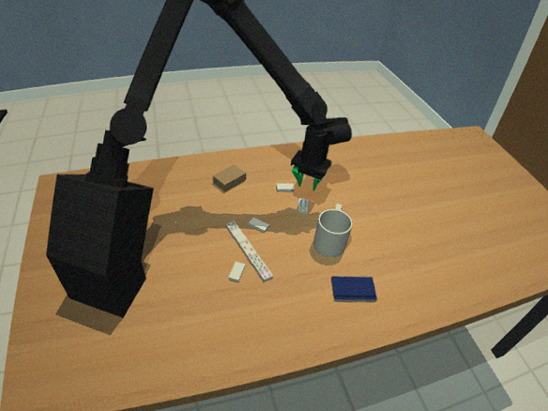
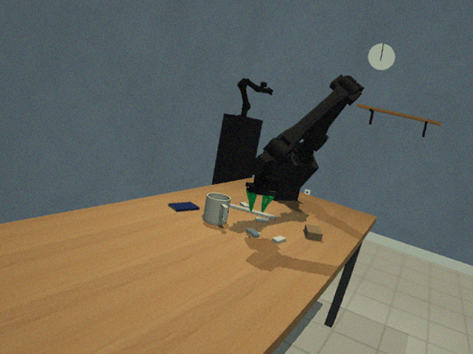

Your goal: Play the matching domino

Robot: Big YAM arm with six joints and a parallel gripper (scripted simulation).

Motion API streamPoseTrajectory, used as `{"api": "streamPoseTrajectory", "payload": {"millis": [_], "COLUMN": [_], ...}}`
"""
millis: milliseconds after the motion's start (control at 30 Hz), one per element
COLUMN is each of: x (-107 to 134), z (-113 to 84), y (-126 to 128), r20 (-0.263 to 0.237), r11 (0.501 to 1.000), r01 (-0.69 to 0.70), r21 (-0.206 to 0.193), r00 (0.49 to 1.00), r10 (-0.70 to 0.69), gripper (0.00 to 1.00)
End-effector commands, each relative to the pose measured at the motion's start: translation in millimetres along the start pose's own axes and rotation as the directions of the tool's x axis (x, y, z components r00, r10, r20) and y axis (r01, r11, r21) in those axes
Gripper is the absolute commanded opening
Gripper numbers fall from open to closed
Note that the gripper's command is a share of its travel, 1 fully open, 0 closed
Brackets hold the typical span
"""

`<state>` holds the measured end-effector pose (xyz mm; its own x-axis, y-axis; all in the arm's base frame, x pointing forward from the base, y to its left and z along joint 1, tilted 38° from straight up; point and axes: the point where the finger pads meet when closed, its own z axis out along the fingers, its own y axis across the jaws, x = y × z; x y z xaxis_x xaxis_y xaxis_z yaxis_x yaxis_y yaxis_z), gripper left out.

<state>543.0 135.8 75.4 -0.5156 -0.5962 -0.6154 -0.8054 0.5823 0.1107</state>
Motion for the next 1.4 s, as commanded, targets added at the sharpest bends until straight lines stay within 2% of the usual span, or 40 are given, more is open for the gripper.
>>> {"api": "streamPoseTrajectory", "payload": {"millis": [0, 133, 167, 300, 467, 700, 733, 1033, 1267, 1300, 1367], "x": [-21, -21, -5, -13, -23, -23, -7, -24, -24, -11, -13], "z": [-14.9, -14.9, -4.3, -7.5, -11.5, -11.5, -3.0, -8.8, -8.8, -2.9, -3.6], "y": [-5, -5, -1, -3, -4, -4, 0, -4, -4, 1, 0], "r20": [0.036, 0.036, 0.011, 0.018, 0.027, 0.027, 0.010, 0.019, 0.019, 0.010, 0.010], "r11": [0.983, 0.983, 0.994, 0.969, 0.911, 0.911, 0.937, 0.916, 0.916, 0.927, 0.928], "r01": [0.181, 0.181, 0.107, 0.245, 0.411, 0.411, 0.350, 0.400, 0.400, 0.375, 0.374], "r21": [0.023, 0.023, 0.005, 0.012, 0.022, 0.022, 0.004, 0.021, 0.021, 0.006, 0.010], "r00": [0.983, 0.983, 0.994, 0.969, 0.911, 0.911, 0.937, 0.916, 0.916, 0.927, 0.927], "r10": [-0.181, -0.181, -0.107, -0.246, -0.412, -0.412, -0.350, -0.400, -0.400, -0.375, -0.374], "gripper": [0.45, 0.45, 0.45, 0.45, 0.45, 0.45, 0.45, 0.45, 0.45, 0.45, 0.45]}}
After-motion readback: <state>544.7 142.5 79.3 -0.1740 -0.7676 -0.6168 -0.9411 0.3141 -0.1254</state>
